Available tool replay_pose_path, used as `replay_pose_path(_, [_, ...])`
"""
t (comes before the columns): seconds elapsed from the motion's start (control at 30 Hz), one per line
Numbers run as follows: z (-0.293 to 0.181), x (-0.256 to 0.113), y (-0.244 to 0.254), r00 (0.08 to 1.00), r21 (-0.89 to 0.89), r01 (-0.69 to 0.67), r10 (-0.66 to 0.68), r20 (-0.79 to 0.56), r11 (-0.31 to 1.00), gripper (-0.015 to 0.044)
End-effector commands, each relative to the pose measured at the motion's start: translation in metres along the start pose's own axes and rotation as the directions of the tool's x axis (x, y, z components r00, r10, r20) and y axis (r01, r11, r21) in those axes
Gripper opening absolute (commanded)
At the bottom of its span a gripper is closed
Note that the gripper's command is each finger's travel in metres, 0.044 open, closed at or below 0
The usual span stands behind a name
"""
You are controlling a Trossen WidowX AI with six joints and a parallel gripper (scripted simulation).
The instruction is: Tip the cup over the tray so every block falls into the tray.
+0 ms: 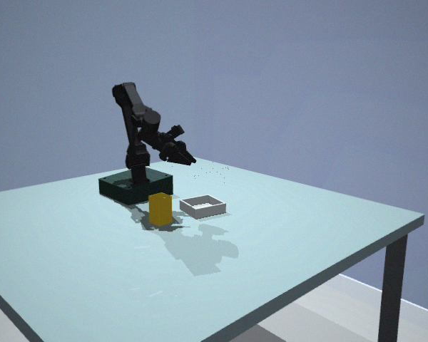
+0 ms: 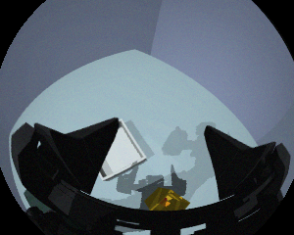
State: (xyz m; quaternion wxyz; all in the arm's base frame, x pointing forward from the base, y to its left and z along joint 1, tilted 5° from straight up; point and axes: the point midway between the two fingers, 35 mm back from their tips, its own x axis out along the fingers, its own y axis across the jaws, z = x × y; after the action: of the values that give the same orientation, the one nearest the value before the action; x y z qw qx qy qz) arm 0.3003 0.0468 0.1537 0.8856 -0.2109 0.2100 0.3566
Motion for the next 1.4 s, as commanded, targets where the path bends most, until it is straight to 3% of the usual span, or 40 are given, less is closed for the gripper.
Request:
replay_pose_path(0.0, [-0.025,-0.019,-0.006,0.996,0.093,0.09,-0.09,-0.006,0.992,0.044])
replay_pose_path(0.7, [-0.116,-0.087,-0.008,0.878,0.39,0.46,-0.474,-0.064,0.798,0.044])
replay_pose_path(1.37, [-0.146,-0.075,-0.011,0.874,0.403,0.466,-0.481,-0.07,0.788,0.044])
